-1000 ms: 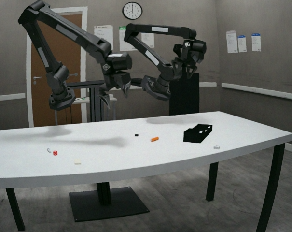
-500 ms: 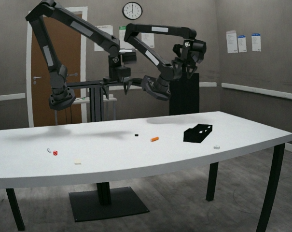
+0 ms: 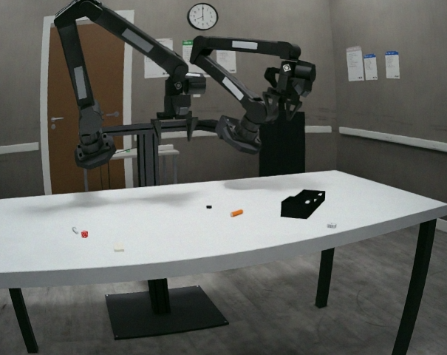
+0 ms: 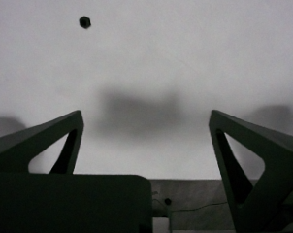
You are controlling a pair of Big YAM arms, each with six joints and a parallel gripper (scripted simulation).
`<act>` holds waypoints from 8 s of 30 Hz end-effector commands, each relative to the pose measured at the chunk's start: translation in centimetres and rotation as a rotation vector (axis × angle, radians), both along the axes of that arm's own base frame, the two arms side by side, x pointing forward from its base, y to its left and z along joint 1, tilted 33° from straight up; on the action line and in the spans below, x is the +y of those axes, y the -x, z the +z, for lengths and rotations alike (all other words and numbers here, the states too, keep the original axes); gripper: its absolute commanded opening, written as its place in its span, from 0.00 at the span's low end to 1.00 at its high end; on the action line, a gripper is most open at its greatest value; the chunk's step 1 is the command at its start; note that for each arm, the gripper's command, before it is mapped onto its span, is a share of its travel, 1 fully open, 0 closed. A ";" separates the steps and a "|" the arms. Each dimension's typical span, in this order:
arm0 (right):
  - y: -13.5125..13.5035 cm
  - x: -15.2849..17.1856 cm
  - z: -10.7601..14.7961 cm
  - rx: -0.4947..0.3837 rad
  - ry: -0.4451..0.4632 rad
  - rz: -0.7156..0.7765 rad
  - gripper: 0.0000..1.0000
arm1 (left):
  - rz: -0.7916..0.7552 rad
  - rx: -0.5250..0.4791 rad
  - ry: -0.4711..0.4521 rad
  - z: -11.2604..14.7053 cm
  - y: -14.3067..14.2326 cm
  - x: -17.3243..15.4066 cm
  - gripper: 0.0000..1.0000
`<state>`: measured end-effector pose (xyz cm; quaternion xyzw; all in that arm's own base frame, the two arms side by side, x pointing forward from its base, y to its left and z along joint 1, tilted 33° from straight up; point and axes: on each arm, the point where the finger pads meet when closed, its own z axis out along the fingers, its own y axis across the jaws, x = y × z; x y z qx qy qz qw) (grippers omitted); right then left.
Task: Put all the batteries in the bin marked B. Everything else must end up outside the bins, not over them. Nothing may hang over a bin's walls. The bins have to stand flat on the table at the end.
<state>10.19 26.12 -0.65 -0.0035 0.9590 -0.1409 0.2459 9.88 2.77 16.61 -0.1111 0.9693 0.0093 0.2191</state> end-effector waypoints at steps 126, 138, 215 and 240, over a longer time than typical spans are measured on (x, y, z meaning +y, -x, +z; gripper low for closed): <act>-25.7 40.3 -6.6 0.148 0.291 0.605 1.00 | 0.002 -0.038 -0.022 2.4 0.0 0.1 1.00; -25.4 40.7 -5.9 0.141 0.284 0.609 1.00 | 0.002 -0.038 -0.022 2.4 0.0 0.1 1.00; -22.3 35.9 0.2 0.125 0.223 0.402 0.28 | 0.002 -0.038 -0.022 2.4 0.0 0.1 1.00; -21.3 19.0 -4.9 0.024 0.045 -0.075 0.28 | 0.002 -0.038 -0.022 2.4 0.0 0.1 1.00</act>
